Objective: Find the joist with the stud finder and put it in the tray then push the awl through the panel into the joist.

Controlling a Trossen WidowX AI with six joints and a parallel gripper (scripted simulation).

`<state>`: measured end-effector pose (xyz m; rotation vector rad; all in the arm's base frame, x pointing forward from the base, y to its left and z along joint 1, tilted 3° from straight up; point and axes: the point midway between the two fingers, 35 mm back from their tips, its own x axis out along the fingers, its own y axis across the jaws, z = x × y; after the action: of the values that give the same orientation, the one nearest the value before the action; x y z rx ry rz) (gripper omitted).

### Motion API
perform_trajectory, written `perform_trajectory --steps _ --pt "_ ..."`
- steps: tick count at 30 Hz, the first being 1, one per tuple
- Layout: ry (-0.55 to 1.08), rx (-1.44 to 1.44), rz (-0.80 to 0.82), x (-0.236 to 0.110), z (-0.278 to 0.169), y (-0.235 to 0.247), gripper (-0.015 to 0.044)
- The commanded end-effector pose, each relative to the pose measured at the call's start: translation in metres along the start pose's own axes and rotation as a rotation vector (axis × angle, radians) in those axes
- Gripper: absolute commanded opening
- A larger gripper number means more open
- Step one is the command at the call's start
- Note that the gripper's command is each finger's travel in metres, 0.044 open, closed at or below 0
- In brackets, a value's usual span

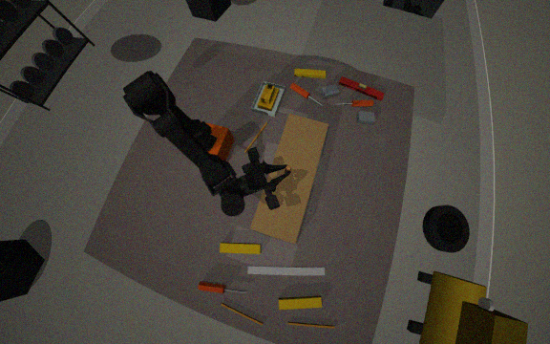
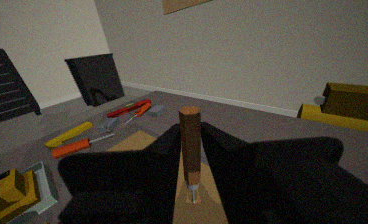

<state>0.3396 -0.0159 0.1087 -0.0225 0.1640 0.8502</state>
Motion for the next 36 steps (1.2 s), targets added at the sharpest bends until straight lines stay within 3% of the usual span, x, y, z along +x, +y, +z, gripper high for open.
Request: perform_trajectory --steps 1,36 --pt "-0.019 -0.037 0.057 0.009 -0.006 0.0 0.0" --pt "-0.025 -0.047 0.076 0.014 -0.023 -0.002 0.0"
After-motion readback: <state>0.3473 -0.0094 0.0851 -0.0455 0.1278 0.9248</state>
